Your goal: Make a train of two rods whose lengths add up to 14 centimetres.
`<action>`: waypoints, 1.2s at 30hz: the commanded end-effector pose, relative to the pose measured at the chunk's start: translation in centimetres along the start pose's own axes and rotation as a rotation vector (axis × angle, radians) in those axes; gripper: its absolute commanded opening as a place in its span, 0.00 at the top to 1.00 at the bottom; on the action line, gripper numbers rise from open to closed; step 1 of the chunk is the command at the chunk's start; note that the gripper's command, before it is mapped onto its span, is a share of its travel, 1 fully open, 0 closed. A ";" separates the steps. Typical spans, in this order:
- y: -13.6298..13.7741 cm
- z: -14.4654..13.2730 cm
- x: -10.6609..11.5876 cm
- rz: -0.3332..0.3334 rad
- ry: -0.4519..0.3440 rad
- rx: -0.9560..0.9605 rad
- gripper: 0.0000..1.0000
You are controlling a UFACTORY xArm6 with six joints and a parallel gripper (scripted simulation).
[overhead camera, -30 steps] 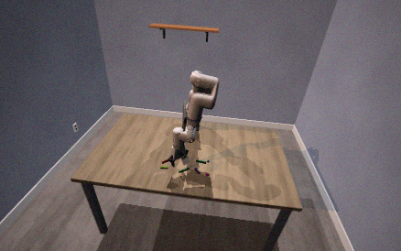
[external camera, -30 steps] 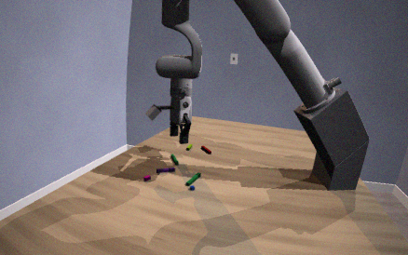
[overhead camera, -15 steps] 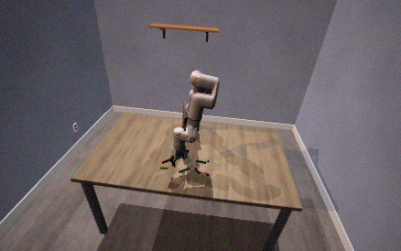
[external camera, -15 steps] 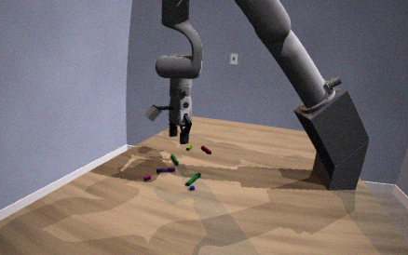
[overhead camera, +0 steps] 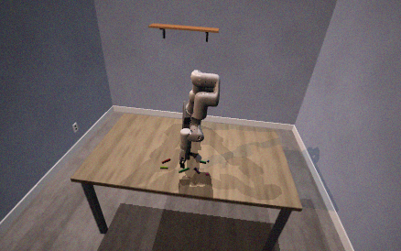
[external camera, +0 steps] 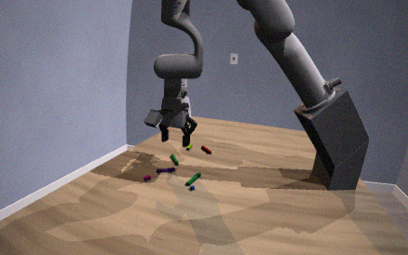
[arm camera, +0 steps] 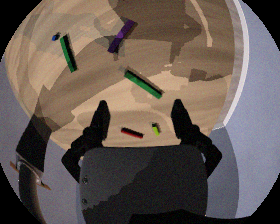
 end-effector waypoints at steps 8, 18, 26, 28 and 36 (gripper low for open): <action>-1.5 3.2 0.3 -0.010 -0.004 0.385 0.00; -2.8 5.8 0.8 -0.022 -0.002 0.693 0.00; -4.0 8.0 1.2 -0.041 0.002 0.959 0.00; -4.0 8.1 1.3 -0.041 0.002 0.963 0.00; -4.0 8.1 1.3 -0.041 0.002 0.963 0.16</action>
Point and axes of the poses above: the point where the finger pads meet when closed, its own x axis back along the fingers, its own y axis across the jaws, z = x × y, the point moved 9 cm from there along x, back along the fingers, and after that the axes turned 5 degrees about -x, right-handed, at the moved point
